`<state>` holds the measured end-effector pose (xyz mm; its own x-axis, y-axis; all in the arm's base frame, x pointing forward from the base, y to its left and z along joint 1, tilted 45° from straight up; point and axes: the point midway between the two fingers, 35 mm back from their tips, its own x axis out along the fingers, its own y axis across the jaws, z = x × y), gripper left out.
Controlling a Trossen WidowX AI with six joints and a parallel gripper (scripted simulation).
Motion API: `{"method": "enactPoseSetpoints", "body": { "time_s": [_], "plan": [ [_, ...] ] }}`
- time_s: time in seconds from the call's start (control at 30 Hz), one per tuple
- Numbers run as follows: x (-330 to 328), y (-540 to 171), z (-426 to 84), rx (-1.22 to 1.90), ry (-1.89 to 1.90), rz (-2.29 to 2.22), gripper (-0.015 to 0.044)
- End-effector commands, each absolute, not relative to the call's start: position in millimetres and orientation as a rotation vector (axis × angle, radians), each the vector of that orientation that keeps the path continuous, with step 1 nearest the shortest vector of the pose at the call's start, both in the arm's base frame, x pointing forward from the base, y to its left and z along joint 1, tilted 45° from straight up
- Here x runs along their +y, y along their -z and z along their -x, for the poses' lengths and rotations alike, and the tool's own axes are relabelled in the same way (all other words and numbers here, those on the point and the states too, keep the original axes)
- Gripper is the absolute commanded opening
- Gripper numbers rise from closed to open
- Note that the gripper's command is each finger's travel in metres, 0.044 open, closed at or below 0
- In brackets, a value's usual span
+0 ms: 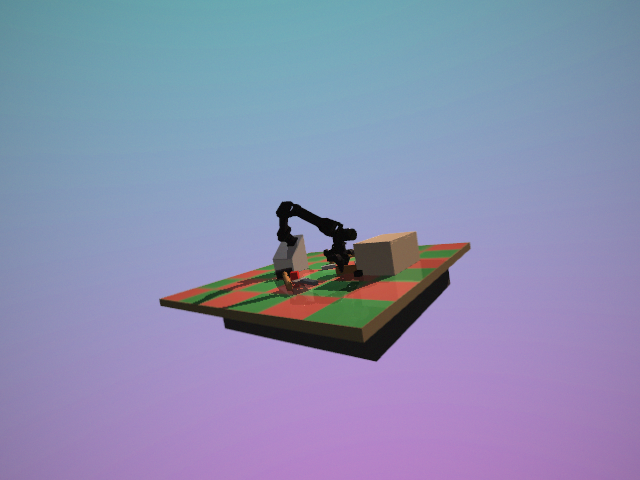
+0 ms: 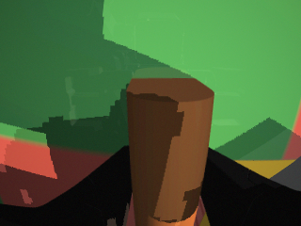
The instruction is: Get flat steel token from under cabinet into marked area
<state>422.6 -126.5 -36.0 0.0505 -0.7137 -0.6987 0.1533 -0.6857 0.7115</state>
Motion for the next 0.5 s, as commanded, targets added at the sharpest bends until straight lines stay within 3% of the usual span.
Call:
{"method": "enactPoseSetpoints", "body": {
  "time_s": [0.0, 0.47],
  "plan": [
    [-120.6, 43.5, -420.6, -0.557, 1.716, -1.691, 0.0],
    [-117.2, 47.1, -419.6, -0.557, 1.716, -1.691, 0.0]
  ]
}}
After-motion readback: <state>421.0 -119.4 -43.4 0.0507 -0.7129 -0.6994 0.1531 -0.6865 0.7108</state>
